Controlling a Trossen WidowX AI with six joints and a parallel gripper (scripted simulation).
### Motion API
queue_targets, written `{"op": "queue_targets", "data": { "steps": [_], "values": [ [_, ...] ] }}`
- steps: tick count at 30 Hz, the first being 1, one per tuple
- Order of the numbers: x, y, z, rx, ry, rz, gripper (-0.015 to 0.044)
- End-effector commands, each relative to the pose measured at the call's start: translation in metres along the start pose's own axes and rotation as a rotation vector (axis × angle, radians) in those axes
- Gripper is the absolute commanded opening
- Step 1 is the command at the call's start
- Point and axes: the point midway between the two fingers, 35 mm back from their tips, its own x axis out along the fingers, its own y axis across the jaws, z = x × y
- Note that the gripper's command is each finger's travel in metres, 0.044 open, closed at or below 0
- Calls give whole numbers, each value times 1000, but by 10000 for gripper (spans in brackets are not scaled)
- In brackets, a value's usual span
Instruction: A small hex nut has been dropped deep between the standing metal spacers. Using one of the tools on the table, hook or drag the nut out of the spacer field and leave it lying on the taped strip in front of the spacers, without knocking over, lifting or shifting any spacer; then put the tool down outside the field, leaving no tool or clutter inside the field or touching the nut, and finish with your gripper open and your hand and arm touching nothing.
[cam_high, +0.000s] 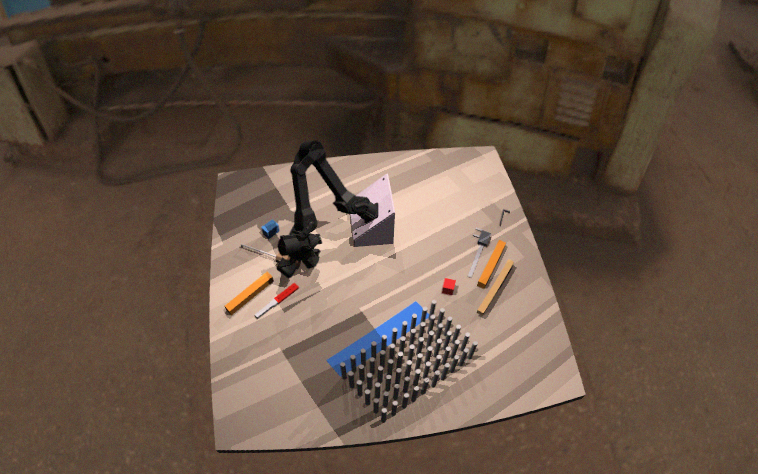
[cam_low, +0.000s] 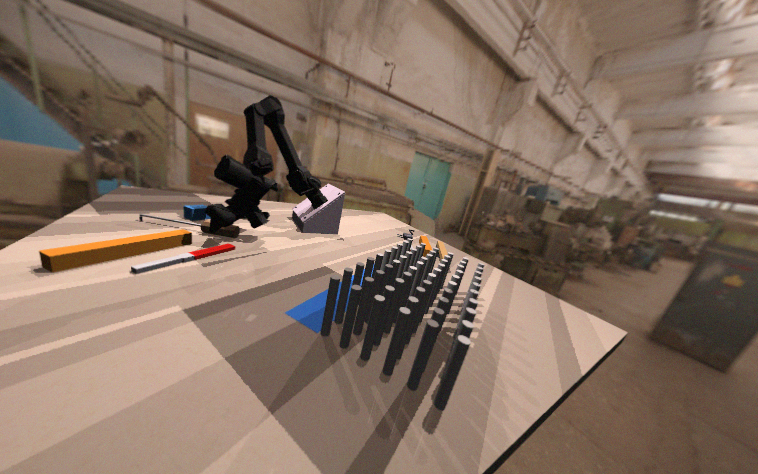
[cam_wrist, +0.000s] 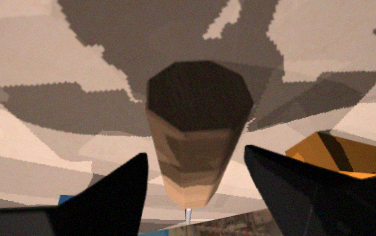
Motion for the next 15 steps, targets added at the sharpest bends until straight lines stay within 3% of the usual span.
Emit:
{"op": "queue_targets", "data": {
  "steps": [1,4,14,15],
  "values": [
    [5,3,6,-15,-5,-1,280],
    [5,3,6,-15,-5,-1,201],
    [5,3,6,-15,-5,-1,135],
    [4,2,6,-12,-6,-5,108]
  ]
}}
